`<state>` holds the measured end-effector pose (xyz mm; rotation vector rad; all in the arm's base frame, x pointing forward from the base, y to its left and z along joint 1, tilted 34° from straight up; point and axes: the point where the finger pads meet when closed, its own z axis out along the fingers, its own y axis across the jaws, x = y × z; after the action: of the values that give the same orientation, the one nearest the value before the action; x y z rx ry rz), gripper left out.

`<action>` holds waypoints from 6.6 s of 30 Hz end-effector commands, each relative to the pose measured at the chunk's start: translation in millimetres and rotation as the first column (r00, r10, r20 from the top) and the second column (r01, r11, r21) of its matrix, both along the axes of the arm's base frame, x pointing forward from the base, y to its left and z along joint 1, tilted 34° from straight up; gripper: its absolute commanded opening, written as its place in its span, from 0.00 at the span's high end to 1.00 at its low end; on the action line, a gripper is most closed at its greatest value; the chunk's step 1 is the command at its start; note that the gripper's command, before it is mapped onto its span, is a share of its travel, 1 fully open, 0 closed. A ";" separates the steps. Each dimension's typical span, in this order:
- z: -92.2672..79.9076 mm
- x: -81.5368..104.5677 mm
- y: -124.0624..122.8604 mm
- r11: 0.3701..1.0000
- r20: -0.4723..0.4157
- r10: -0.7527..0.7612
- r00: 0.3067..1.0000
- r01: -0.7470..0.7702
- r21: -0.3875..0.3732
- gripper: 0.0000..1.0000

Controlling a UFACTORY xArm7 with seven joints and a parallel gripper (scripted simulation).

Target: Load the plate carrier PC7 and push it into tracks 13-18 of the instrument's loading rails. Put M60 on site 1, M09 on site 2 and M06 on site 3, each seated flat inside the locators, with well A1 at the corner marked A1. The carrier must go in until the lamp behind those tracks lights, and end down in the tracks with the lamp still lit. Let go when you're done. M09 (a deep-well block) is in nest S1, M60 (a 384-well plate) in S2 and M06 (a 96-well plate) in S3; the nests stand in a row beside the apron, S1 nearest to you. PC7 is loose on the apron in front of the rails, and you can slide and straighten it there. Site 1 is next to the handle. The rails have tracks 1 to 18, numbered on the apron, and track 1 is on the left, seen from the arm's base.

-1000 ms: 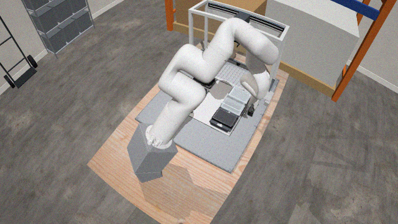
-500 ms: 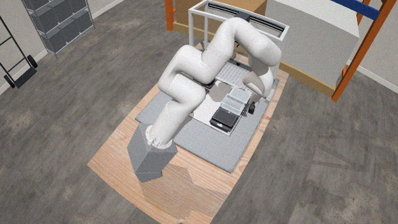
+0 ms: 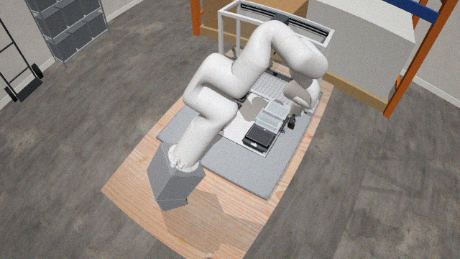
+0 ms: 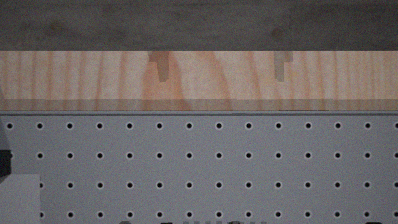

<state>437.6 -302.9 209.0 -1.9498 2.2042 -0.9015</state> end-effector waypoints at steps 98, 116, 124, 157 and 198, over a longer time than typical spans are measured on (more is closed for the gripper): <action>-148.4 -136.7 113.6 0.146 -0.726 0.665 0.175 -0.984 -0.104 0.18; -170.5 -125.7 103.4 0.146 -0.726 0.665 0.175 -0.984 -0.103 0.18; -181.4 -120.2 98.2 0.146 -0.726 0.665 0.175 -0.984 -0.104 0.18; -202.2 -109.7 88.5 0.146 -0.726 0.665 0.175 -0.984 -0.104 0.18; -216.0 -102.8 82.1 0.146 -0.726 0.665 0.175 -0.984 -0.104 0.18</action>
<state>334.6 -221.0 -7.3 -3.4148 0.2127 -0.8196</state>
